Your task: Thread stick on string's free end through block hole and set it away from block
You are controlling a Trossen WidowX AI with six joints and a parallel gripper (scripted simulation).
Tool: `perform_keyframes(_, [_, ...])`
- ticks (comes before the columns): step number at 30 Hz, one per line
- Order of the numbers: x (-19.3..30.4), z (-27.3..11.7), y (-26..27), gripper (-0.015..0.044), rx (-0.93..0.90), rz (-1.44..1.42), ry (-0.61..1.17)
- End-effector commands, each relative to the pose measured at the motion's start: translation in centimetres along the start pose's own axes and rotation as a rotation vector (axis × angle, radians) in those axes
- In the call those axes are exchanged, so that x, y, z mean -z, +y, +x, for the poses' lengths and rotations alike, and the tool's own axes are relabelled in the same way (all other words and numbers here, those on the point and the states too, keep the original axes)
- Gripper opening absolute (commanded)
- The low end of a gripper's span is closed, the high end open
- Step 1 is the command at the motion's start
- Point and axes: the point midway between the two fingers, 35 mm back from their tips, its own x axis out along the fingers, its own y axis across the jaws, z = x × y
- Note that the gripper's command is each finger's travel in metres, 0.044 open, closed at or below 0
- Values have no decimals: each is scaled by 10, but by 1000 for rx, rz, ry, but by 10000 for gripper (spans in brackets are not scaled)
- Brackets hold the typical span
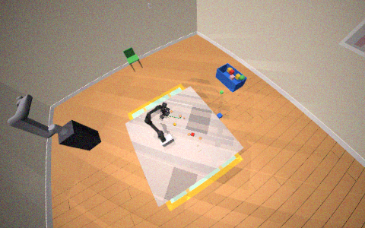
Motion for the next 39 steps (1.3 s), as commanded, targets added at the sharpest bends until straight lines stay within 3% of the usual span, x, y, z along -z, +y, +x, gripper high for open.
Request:
perform_keyframes(1, [3, 1, -2, 0, -1, -5, 9])
perform_keyframes(39, [-15, 32, -33, 0, 1, -3, 8])
